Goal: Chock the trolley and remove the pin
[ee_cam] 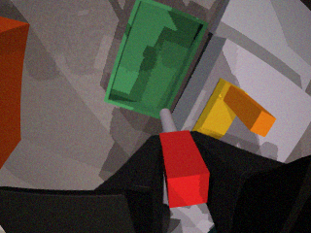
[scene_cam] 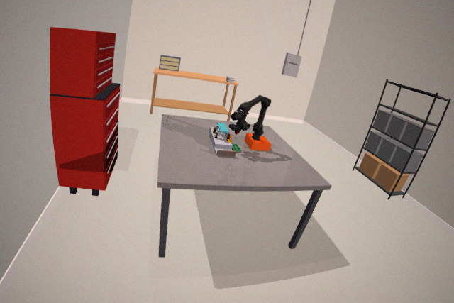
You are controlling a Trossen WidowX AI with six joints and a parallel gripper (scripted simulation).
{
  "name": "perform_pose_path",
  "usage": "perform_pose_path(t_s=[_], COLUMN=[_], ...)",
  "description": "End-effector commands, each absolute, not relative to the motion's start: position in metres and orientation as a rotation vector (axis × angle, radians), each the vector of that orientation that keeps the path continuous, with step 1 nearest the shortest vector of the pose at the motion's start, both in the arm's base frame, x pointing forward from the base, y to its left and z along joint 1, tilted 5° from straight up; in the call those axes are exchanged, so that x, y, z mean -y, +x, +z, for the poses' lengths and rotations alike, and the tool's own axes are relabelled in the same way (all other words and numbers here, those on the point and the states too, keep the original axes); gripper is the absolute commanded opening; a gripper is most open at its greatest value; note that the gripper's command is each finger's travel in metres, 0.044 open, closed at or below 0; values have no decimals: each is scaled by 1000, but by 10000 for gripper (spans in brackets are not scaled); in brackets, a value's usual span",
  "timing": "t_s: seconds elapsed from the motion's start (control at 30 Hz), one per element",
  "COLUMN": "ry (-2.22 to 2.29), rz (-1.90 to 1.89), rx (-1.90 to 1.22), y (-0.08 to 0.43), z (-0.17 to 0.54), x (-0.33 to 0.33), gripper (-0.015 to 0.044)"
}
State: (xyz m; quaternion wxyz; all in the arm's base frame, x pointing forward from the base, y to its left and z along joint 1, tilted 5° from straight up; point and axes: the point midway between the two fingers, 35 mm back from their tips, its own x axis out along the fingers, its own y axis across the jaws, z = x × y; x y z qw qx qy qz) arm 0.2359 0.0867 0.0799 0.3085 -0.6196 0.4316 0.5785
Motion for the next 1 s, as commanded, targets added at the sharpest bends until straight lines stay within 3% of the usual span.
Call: perform_pose_path(t_s=[0.0,0.97], ry=[-1711,-2111], rz=[1652,2233], rx=[-1024,-83], y=[235,236], z=[79,80], x=[-85,-80], gripper=[0,0])
